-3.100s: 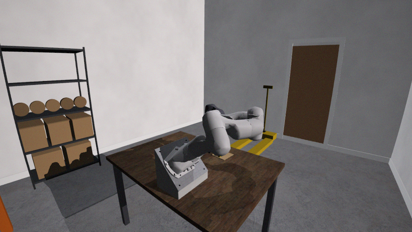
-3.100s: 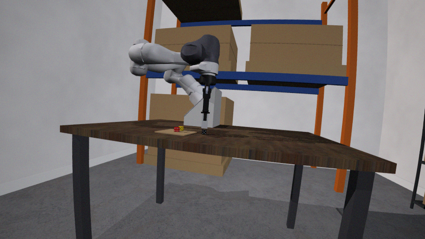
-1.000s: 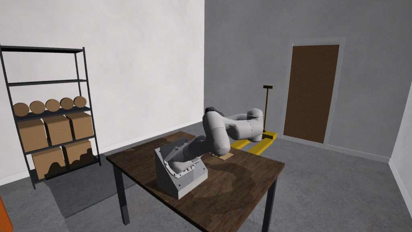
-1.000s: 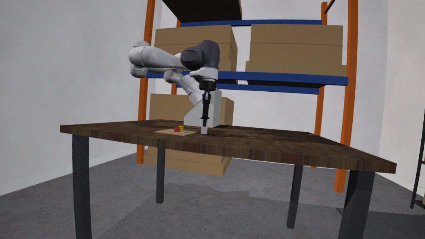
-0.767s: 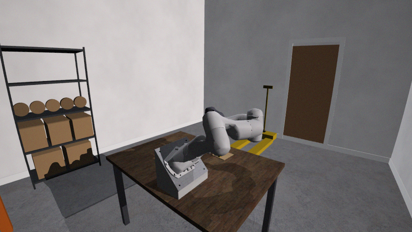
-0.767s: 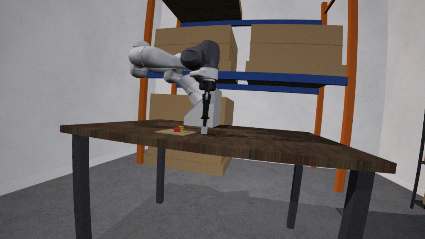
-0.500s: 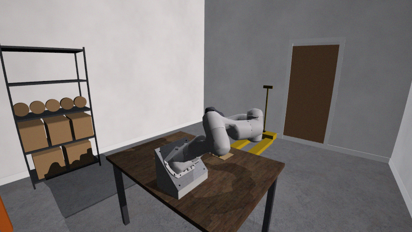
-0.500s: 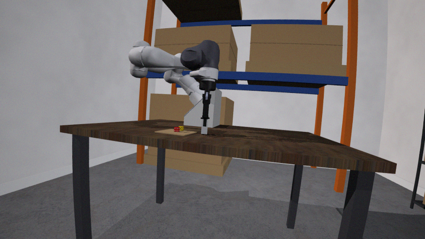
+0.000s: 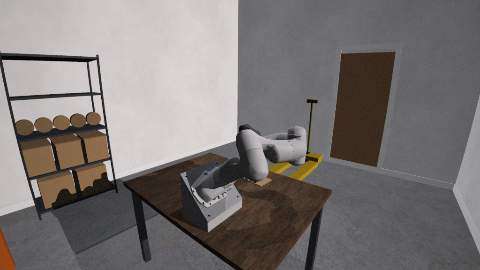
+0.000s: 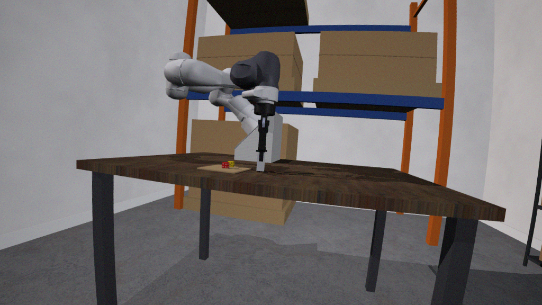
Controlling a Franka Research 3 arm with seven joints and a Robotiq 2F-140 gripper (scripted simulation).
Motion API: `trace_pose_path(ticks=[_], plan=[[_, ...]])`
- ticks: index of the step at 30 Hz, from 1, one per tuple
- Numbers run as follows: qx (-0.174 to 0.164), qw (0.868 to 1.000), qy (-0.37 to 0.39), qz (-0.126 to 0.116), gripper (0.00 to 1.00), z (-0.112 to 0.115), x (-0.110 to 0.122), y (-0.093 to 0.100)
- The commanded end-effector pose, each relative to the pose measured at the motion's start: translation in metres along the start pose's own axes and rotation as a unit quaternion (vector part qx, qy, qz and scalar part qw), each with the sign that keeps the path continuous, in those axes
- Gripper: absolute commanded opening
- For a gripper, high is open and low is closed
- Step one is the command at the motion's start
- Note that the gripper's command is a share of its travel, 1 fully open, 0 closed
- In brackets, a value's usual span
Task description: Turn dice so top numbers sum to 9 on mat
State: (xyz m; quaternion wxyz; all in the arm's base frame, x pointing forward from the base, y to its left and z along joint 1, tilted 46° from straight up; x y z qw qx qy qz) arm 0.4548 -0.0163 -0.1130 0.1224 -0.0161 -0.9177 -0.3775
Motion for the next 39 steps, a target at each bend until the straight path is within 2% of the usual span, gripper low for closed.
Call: trace_pose_path(ticks=[1, 3, 4, 39], plan=[[-0.002, 1.0, 0.001, -0.001, 0.21, 0.0005, -0.0008, -0.0012], [-0.002, 1.0, 0.001, -0.001, 0.21, 0.0005, -0.0008, -0.0012], [-0.002, 1.0, 0.001, -0.001, 0.09, 0.0005, -0.0008, -0.0012], [-0.002, 1.0, 0.001, -0.001, 0.09, 0.0005, -0.0008, -0.0007]])
Point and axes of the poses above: the point where the finger pads meet when closed, its own y axis back along the fingers, its own x axis across the jaws, z = x × y, the point moved 10 cm from there along y, back along the fingers, and after that the axes turned 6 degrees about y, right-handed, at the moved point
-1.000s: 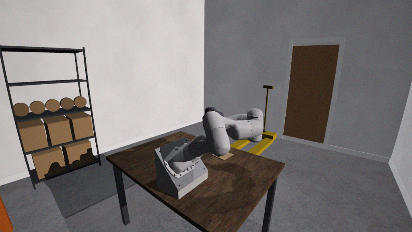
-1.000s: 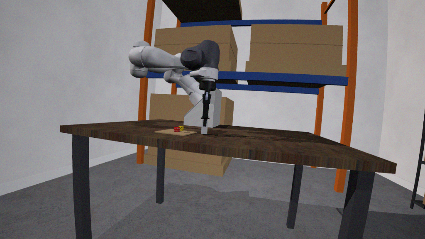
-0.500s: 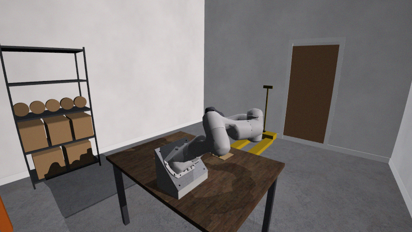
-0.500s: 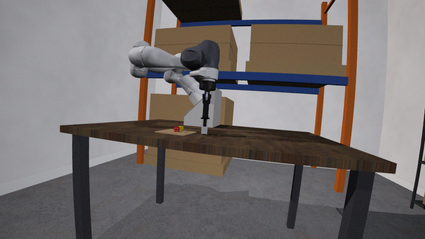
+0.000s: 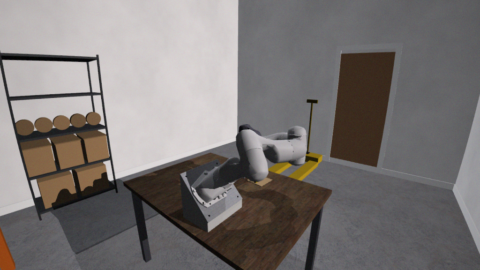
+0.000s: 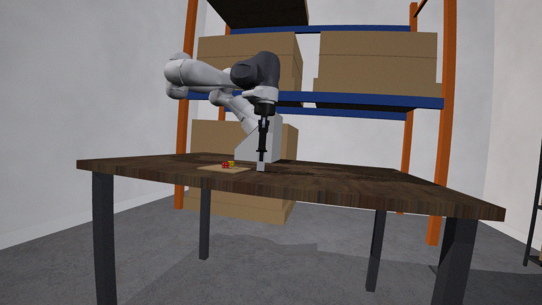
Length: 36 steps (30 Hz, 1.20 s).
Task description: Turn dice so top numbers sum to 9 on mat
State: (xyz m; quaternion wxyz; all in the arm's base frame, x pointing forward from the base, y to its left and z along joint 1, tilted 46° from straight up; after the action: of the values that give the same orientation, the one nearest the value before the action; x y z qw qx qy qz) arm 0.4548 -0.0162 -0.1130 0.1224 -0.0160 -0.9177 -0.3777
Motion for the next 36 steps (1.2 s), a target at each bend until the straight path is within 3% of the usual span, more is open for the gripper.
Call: trace_pose_path(ticks=[1, 6, 13, 15, 20, 33, 36], plan=[[-0.002, 1.0, 0.001, 0.0, 0.09, 0.0, -0.001, 0.0], [-0.002, 1.0, 0.001, 0.0, 0.09, 0.0, -0.001, 0.019], [-0.002, 1.0, 0.001, 0.0, 0.09, 0.0, -0.001, 0.07], [-0.002, 1.0, 0.001, 0.0, 0.09, 0.0, -0.001, 0.07], [-0.002, 1.0, 0.001, 0.0, 0.09, 0.0, -0.001, 0.095], [-0.002, 1.0, 0.002, 0.0, 0.09, 0.0, -0.001, 0.099], [-0.002, 1.0, 0.031, -0.001, 0.09, -0.006, -0.003, 0.099]])
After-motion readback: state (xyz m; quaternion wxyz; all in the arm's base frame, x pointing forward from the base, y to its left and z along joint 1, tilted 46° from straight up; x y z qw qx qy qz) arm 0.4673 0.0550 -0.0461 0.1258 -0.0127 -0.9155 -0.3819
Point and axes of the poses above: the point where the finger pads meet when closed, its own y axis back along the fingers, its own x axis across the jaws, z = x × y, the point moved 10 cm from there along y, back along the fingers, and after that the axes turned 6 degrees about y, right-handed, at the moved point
